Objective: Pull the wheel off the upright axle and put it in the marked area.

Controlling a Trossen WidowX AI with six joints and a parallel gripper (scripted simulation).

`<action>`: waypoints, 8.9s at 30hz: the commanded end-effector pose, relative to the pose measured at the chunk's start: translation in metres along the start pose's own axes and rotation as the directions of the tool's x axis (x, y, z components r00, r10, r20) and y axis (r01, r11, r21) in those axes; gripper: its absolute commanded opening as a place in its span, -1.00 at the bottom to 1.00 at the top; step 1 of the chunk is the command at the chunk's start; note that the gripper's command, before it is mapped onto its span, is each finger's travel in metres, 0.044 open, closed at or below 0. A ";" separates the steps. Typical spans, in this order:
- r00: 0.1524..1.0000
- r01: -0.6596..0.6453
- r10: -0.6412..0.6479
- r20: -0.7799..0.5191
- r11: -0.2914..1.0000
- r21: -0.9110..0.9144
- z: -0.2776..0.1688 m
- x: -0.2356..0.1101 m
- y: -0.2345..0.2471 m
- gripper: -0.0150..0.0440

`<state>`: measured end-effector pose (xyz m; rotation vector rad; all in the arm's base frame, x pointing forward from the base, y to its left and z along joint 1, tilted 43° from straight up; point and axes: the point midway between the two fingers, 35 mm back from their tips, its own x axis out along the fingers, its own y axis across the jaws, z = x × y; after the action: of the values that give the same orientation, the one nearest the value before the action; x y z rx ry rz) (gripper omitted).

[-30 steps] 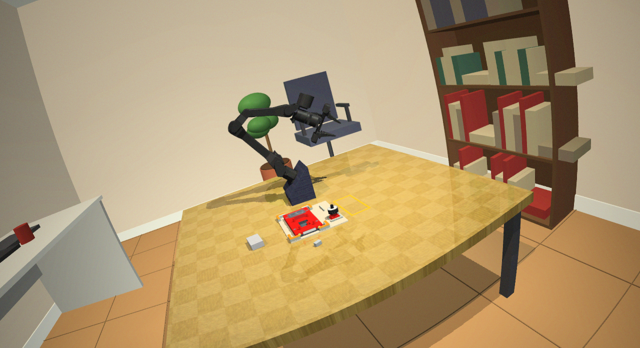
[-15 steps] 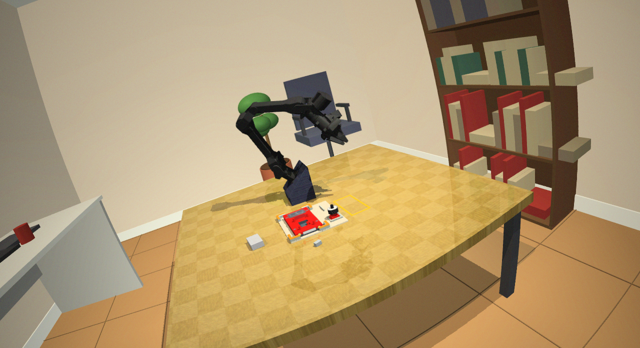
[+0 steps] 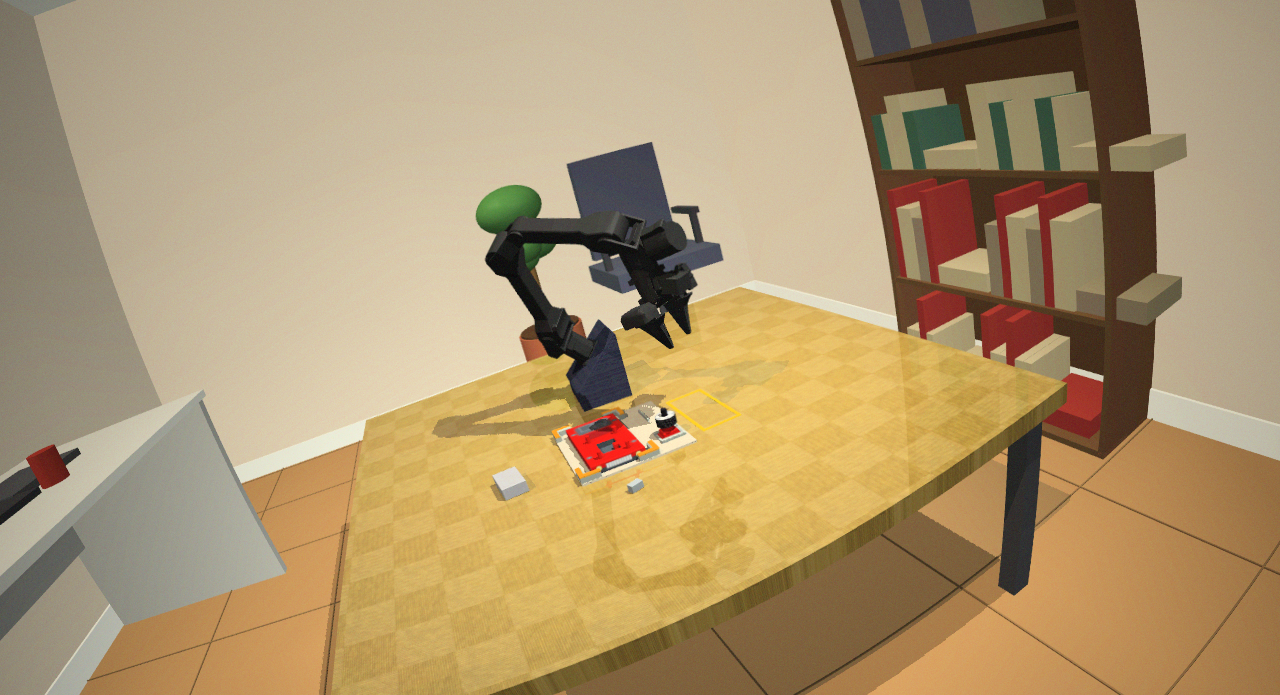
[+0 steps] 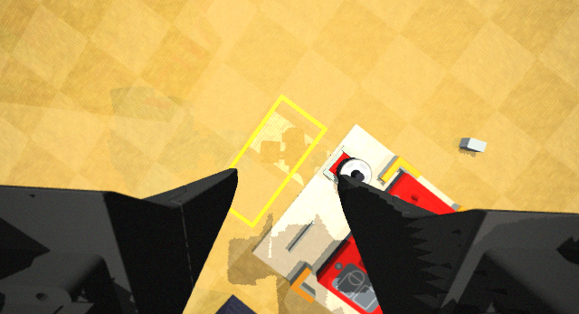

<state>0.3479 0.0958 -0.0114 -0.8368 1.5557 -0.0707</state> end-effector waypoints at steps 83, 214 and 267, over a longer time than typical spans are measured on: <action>0.968 0.182 -0.056 -0.246 0.832 0.525 -0.037 0.109 -0.090 -0.49; 0.969 0.173 -0.051 -0.242 0.837 0.519 -0.021 0.052 0.035 -0.49; 0.969 0.175 -0.052 -0.242 0.837 0.519 -0.031 0.094 0.032 0.53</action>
<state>0.3038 0.0313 -0.1260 -0.4924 1.5997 -0.6936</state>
